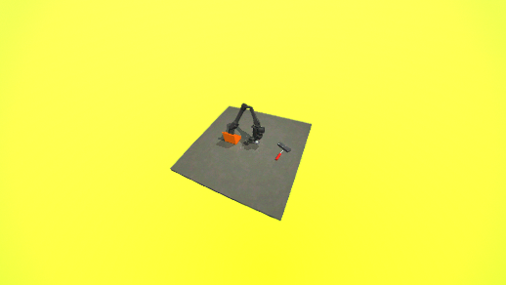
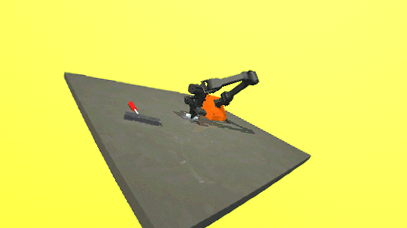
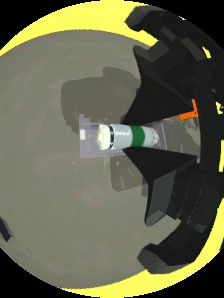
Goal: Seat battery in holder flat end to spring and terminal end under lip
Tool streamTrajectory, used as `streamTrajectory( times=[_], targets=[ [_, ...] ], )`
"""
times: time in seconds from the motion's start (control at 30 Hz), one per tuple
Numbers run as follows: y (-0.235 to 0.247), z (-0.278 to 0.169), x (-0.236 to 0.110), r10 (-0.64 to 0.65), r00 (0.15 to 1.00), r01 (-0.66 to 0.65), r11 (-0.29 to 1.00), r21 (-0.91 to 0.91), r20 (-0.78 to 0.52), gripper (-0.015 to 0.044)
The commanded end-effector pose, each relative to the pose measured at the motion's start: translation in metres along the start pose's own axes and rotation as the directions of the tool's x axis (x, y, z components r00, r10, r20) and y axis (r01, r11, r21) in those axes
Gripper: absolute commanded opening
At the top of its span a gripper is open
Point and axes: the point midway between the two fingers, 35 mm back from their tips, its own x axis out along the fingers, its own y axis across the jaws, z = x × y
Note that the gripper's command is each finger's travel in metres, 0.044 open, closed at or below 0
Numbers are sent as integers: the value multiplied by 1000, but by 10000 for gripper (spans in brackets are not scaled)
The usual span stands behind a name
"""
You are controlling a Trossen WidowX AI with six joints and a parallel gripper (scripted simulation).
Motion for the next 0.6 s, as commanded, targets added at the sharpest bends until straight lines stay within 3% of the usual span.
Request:
streamTrajectory(
  times=[0.0, 0.57],
  targets=[
    [0, -3, 2, 4, 999, -4, 1000, 3, -36, 82],
    [2, 4, 2, -4, 997, 4, 1000, 0, -71, 82]
  ],
)
